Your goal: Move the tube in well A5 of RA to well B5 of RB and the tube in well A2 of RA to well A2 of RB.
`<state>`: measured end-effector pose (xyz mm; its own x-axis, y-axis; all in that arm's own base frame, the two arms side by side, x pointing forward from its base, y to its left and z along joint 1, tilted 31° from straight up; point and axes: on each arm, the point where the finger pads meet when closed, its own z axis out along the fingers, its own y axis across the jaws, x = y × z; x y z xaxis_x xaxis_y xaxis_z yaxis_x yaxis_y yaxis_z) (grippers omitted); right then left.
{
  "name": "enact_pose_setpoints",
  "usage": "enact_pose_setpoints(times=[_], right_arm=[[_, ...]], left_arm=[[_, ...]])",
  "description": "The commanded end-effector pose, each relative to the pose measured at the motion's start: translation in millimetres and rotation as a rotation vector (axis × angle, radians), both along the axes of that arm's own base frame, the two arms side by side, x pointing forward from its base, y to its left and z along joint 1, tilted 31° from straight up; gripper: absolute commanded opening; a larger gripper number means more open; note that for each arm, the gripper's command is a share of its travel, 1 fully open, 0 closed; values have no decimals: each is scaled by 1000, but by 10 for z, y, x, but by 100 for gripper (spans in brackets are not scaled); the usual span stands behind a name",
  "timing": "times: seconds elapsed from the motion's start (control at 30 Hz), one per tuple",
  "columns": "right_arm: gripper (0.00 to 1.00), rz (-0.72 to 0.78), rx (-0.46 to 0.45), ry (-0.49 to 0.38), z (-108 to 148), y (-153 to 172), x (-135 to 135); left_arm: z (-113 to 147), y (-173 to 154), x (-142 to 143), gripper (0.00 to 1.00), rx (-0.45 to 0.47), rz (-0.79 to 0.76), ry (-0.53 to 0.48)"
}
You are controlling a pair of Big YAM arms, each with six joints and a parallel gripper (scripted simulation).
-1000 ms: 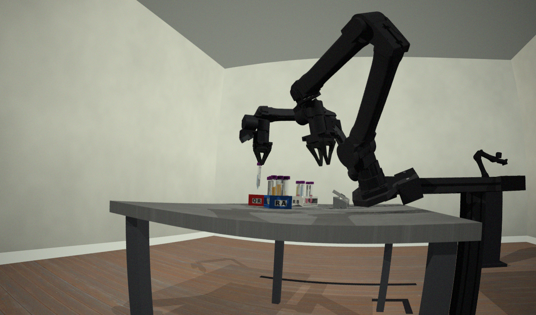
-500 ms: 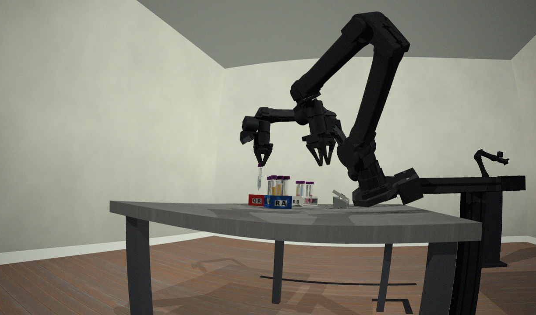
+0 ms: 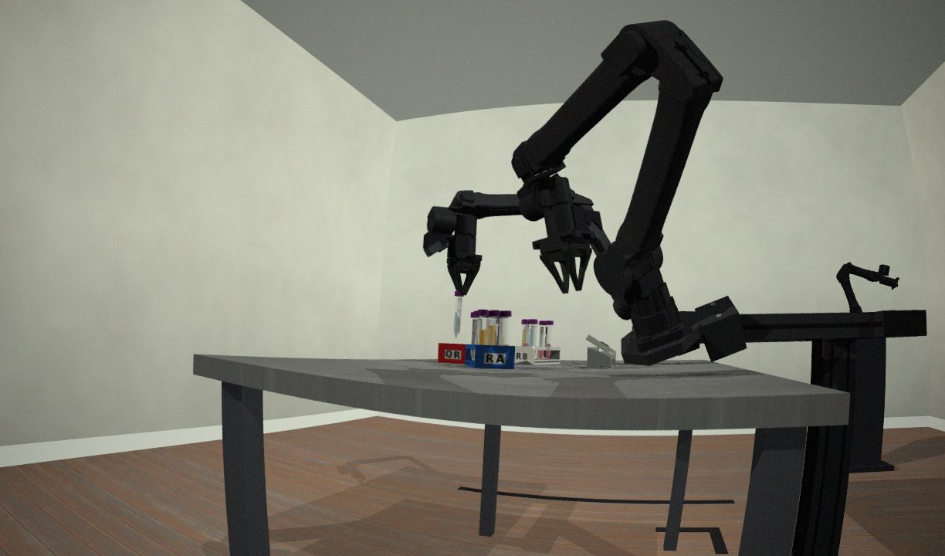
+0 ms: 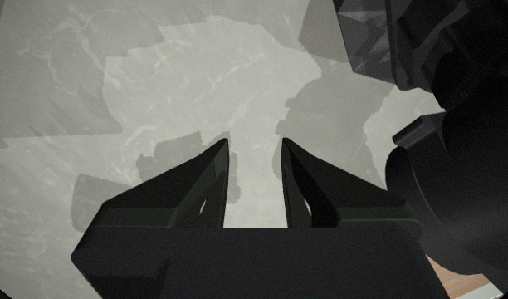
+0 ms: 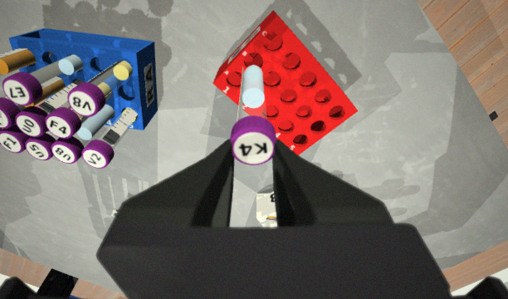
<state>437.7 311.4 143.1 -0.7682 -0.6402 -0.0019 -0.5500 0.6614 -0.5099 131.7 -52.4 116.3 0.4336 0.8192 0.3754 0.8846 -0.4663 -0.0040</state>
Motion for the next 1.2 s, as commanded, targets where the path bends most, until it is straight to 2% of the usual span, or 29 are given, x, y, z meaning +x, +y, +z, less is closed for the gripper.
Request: enact_pose_setpoints(times=[0.0,1.17], right_arm=[[0,-6,-4,0,-21,-86,51],[0,-6,-14,11,-197,-122,80]], left_arm=[[91,-63,57,30,-20,0,-18],[91,-63,57,30,-20,0,-18]])
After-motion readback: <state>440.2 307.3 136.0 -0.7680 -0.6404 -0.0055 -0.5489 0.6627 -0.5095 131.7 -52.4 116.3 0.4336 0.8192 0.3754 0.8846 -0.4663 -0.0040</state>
